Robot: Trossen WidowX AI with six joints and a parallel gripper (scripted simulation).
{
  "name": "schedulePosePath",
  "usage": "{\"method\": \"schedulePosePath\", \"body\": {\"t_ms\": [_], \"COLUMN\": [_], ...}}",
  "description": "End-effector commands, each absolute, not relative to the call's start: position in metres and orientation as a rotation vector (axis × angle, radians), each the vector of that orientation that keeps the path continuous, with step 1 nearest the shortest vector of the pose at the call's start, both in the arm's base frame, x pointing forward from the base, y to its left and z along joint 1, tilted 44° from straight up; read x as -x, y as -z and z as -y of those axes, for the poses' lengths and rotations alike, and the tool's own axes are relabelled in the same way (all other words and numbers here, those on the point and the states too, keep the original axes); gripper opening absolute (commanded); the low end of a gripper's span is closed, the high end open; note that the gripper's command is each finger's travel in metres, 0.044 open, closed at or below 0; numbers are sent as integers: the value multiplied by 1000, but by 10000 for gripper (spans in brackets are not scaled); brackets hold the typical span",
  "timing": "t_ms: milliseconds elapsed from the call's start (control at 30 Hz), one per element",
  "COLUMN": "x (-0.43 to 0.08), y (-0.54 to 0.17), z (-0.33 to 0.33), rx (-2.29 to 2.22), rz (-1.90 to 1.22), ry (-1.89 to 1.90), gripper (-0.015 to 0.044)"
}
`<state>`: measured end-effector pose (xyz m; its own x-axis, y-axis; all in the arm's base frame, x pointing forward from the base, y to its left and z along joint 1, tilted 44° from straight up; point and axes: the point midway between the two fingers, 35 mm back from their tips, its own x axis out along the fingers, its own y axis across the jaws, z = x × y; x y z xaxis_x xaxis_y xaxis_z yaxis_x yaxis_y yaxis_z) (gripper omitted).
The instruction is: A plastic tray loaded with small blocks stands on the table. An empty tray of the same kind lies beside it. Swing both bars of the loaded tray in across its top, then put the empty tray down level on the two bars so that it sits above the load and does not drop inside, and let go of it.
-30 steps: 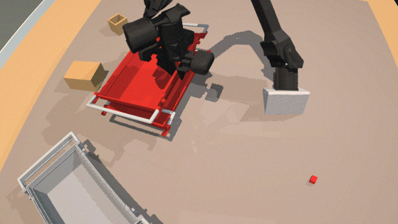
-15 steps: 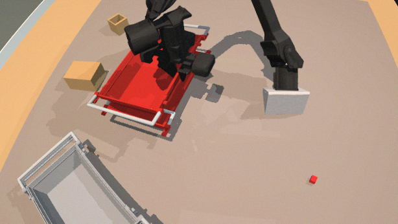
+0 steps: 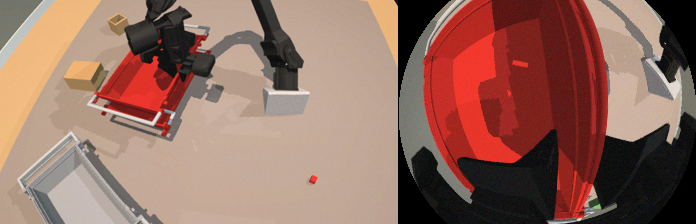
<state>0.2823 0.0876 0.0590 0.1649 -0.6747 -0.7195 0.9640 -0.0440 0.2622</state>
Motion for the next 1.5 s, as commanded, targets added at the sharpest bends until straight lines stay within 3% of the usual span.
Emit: {"method": "schedulePosePath", "body": {"t_ms": [0, 1467], "x": [-279, -279], "y": [-57, -57], "z": [-82, -82], "rx": [-848, -848], "rz": [-440, -440], "ry": [1426, 1426], "gripper": [0, 0]}}
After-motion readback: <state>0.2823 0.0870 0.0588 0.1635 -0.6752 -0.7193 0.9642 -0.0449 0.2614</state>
